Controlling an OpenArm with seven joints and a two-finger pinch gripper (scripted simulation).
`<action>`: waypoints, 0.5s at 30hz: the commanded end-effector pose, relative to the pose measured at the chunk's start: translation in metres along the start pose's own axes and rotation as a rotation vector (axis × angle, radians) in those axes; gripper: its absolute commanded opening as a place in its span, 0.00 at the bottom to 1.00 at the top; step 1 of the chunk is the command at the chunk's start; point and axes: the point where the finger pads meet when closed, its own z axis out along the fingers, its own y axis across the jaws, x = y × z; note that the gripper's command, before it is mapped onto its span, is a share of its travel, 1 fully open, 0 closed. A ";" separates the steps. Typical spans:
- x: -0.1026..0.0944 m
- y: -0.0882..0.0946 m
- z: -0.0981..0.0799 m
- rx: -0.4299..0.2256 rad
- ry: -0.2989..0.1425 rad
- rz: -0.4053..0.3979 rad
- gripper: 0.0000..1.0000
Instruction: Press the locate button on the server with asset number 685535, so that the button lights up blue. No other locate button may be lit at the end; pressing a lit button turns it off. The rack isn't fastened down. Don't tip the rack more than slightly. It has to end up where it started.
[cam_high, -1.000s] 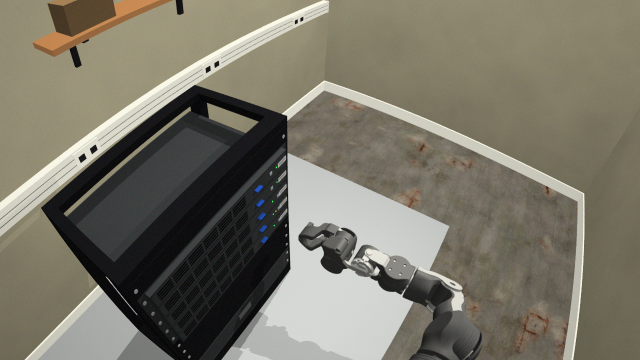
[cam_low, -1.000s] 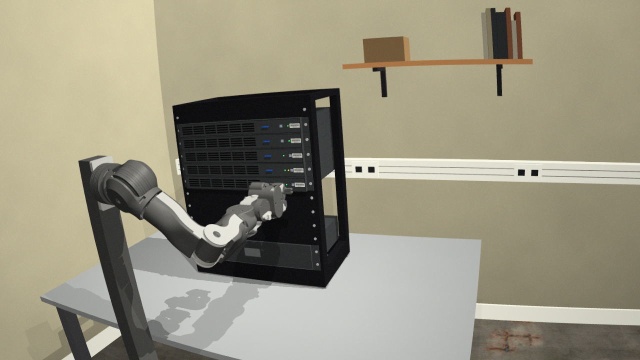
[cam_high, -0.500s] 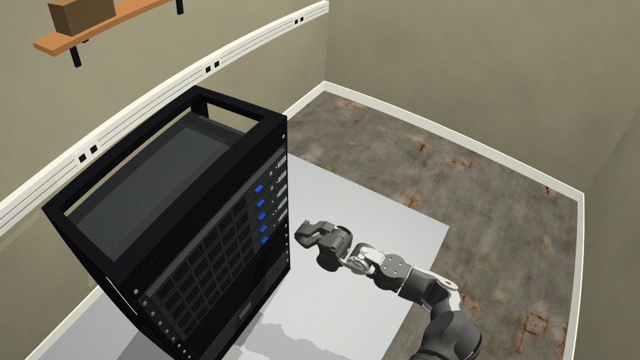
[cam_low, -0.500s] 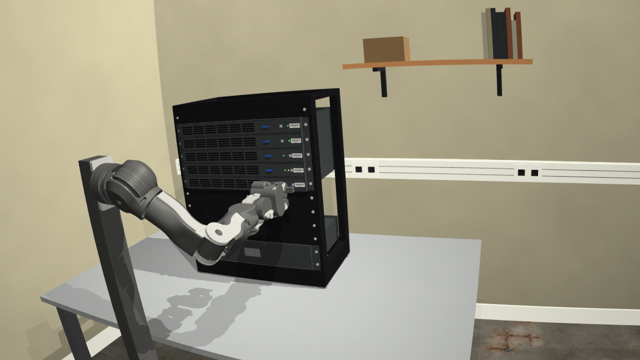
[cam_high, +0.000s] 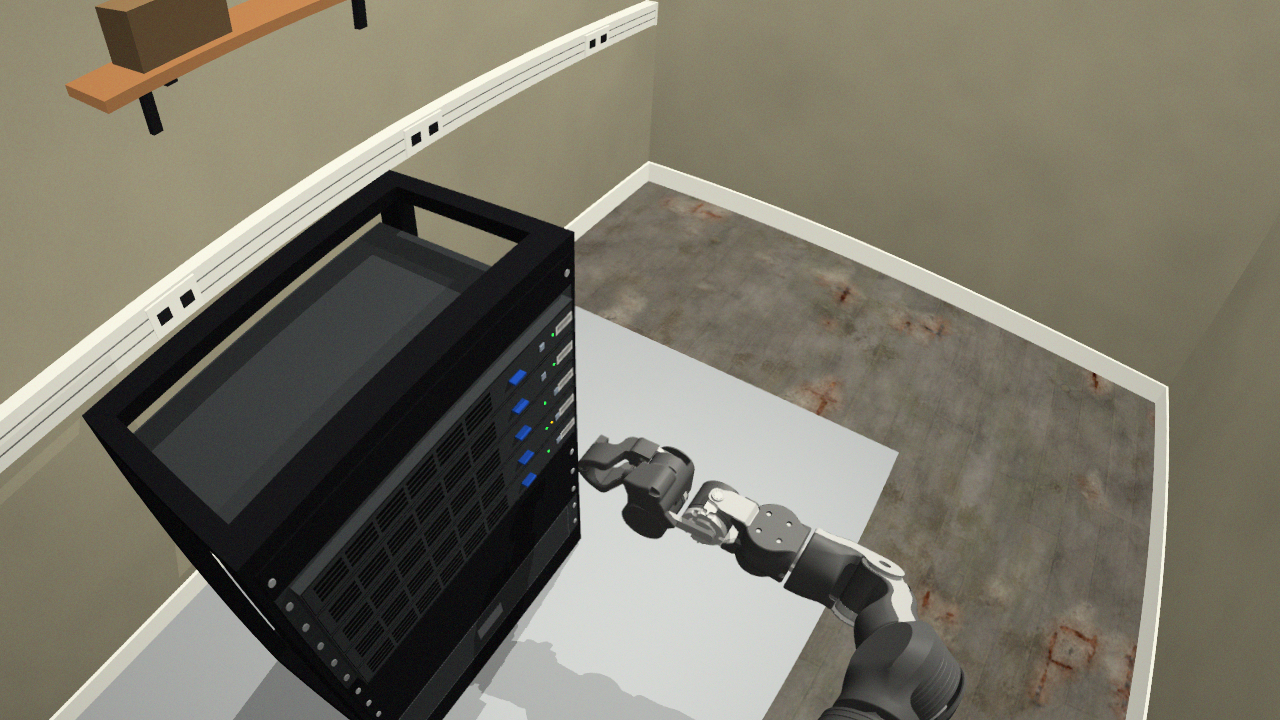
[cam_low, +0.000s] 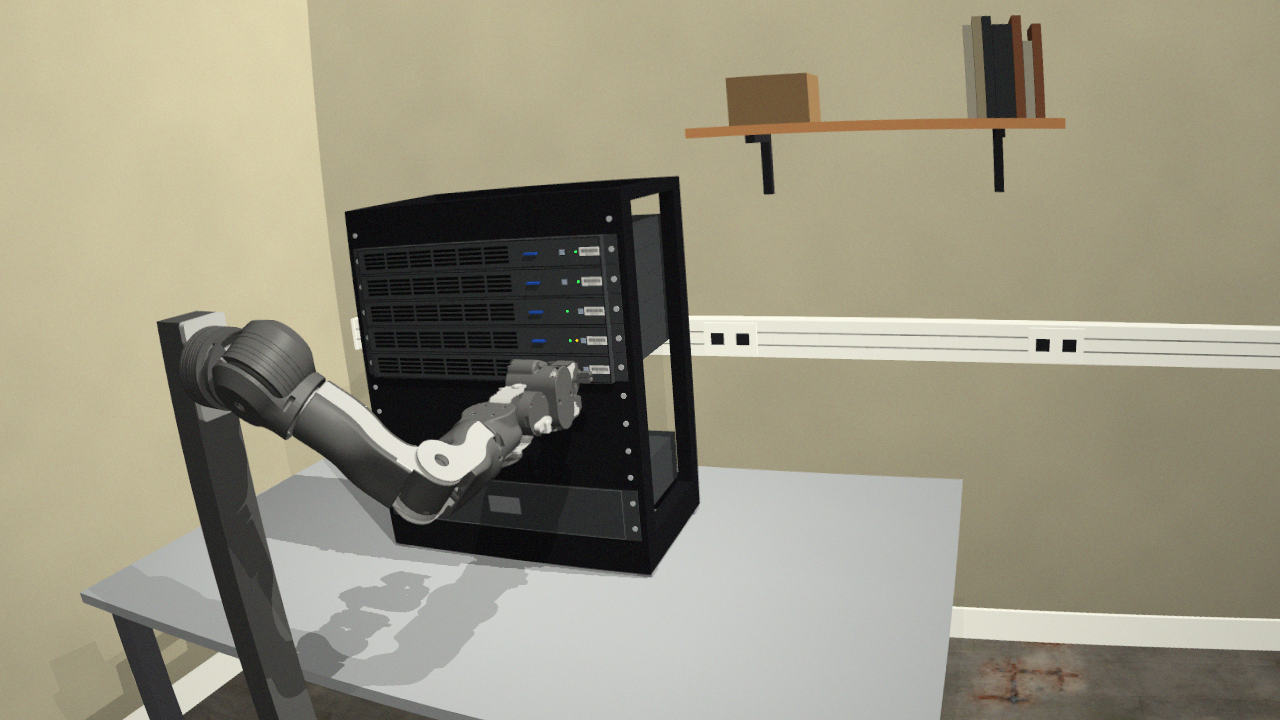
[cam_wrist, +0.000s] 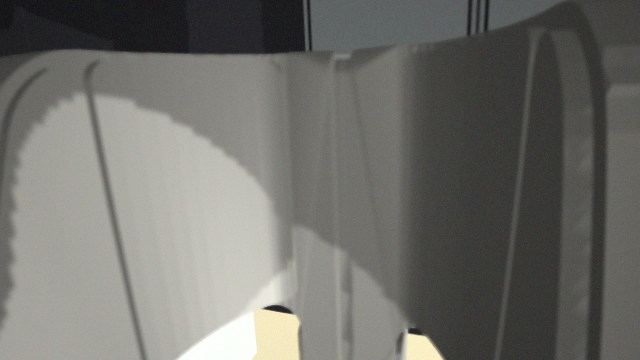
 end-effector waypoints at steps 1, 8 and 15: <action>0.002 -0.001 0.002 0.004 0.007 -0.003 0.00; 0.002 -0.001 0.008 0.004 0.007 -0.003 0.00; 0.002 -0.001 0.016 0.004 0.007 -0.003 0.00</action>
